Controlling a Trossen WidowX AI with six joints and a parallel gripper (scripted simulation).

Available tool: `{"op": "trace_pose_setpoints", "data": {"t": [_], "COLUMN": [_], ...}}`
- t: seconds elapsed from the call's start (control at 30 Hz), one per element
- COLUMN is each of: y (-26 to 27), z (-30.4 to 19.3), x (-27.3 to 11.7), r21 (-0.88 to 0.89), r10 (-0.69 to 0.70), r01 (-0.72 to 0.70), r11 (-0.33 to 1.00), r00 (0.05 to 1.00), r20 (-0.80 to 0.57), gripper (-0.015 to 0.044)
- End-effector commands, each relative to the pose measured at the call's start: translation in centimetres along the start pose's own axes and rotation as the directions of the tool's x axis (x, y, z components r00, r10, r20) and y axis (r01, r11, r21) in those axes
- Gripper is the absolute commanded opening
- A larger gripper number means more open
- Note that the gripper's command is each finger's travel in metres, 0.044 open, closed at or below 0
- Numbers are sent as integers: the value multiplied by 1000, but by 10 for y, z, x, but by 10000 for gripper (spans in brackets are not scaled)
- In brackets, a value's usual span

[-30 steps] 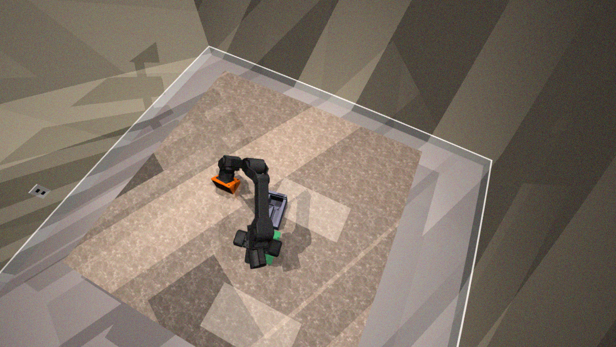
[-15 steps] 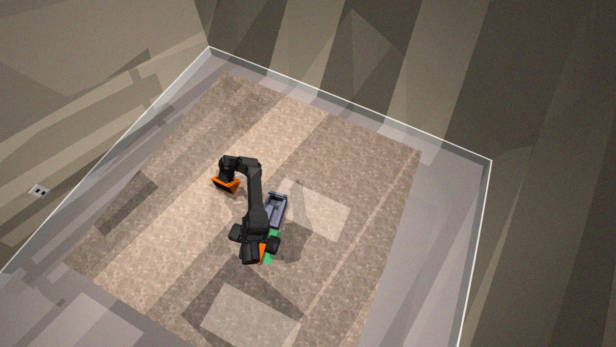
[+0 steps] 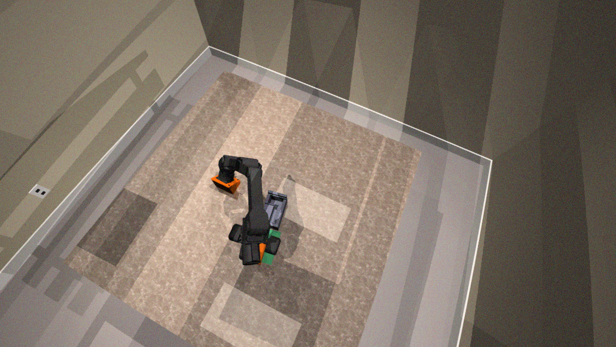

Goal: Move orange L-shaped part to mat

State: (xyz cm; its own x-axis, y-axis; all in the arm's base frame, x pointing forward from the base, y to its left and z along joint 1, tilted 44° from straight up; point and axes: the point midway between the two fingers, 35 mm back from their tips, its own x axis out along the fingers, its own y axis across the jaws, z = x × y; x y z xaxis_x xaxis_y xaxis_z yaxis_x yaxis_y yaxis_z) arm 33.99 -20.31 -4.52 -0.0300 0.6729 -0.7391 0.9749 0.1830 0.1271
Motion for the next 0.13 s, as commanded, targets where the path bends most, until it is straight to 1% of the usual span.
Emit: {"op": "trace_pose_setpoints", "data": {"t": [0.0,0.1], "y": [0,0], "z": [0,0], "x": [0,0], "r21": [0,0], "r10": [1,1], "r01": [-1,-1], "r11": [1000,1000], "r00": [1000,1000], "r20": [1,1], "gripper": [400,400]}}
